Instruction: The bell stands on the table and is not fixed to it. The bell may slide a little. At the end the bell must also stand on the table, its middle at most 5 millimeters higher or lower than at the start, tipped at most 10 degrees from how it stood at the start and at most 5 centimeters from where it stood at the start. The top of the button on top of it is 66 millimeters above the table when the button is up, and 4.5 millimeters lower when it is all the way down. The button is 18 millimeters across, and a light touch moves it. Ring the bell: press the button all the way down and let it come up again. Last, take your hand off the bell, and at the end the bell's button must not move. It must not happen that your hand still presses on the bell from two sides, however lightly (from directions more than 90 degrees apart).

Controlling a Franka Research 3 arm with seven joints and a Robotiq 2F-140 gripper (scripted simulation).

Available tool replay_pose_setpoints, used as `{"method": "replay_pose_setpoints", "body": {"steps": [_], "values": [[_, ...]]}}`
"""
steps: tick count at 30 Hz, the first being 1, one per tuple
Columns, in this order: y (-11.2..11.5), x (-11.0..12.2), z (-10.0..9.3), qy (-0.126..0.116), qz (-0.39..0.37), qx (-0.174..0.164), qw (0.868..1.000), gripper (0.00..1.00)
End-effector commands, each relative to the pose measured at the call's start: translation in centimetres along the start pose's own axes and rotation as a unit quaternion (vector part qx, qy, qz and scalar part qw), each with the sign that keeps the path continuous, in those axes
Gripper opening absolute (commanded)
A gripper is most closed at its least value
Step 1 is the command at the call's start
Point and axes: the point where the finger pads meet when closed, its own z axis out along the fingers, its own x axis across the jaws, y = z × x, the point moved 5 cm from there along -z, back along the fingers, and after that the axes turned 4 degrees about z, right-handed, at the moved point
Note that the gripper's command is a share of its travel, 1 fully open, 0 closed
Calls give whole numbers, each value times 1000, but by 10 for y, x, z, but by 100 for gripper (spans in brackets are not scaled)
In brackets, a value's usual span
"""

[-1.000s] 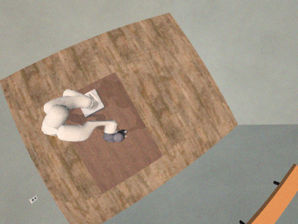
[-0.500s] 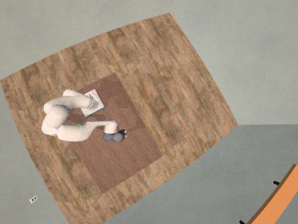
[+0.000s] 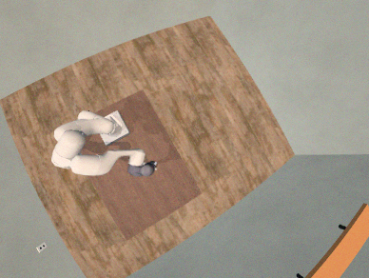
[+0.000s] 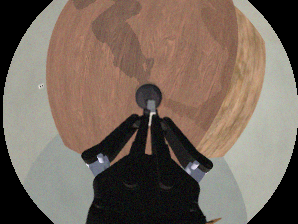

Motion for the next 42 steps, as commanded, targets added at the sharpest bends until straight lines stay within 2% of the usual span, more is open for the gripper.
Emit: {"method": "replay_pose_setpoints", "body": {"steps": [1, 25, 42], "values": [[0, 0, 0, 0, 3, 0, 1000, 0], [0, 0, 0, 0, 3, 0, 1000, 0], [0, 0, 10, 0, 3, 0, 1000, 0]]}}
